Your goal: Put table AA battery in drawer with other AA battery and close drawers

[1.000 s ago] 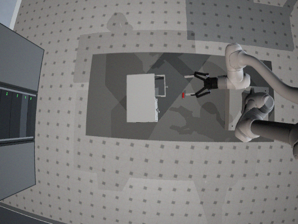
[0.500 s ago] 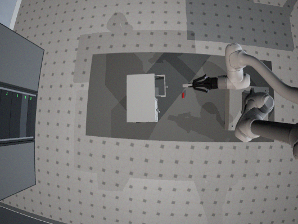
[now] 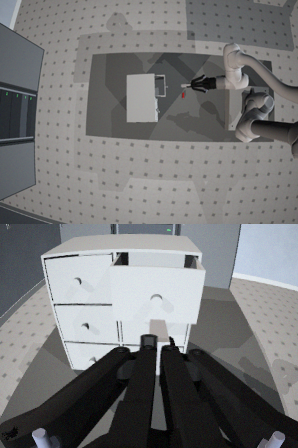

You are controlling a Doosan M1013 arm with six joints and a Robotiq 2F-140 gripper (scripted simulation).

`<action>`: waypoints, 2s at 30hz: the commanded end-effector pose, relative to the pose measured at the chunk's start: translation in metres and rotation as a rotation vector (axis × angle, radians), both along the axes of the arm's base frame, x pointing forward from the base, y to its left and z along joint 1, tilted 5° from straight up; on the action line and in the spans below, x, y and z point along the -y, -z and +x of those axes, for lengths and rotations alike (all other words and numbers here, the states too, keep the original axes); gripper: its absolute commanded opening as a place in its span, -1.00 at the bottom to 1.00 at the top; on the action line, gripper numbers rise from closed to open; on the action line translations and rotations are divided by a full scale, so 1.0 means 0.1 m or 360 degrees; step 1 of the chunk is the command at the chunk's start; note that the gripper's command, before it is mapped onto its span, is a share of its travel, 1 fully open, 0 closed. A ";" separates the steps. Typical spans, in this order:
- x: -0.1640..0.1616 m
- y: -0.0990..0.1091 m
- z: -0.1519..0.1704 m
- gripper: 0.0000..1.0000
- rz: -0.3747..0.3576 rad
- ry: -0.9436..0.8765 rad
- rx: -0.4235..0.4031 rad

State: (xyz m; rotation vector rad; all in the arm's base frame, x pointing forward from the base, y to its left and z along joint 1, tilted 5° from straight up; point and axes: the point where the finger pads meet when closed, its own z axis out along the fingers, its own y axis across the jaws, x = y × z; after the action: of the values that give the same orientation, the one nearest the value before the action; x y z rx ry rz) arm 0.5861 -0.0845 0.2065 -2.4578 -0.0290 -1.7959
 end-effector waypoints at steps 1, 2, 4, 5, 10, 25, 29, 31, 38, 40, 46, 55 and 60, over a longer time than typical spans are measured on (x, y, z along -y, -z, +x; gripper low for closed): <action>0.00 0.01 0.05 -1.00 0.0000 0.0000 0.0001; -0.01 0.02 0.08 -1.00 0.0000 0.0000 0.0001; -0.01 0.04 0.14 -1.00 0.0000 0.0000 0.0001; -0.01 0.04 0.17 -1.00 0.0000 0.0000 0.0001; -0.03 0.09 0.34 -1.00 0.0000 0.0000 0.0001; -0.05 0.14 0.55 -1.00 0.0000 0.0000 0.0001; -0.05 0.14 0.55 -1.00 0.0000 0.0000 0.0001; -0.05 0.14 0.55 -1.00 0.0000 0.0000 0.0001; -0.05 0.14 0.55 -1.00 0.0000 0.0000 0.0001; -0.05 0.14 0.55 -1.00 0.0000 0.0000 0.0001; -0.05 0.14 0.55 -1.00 0.0000 0.0000 0.0001; -0.05 0.14 0.55 -1.00 0.0000 0.0000 0.0001; -0.05 0.14 0.56 -1.00 0.0000 0.0000 0.0001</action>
State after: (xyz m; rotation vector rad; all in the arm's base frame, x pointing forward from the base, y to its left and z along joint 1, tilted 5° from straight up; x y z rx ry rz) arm 0.6417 -0.0796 0.1922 -2.4578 -0.0289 -1.7962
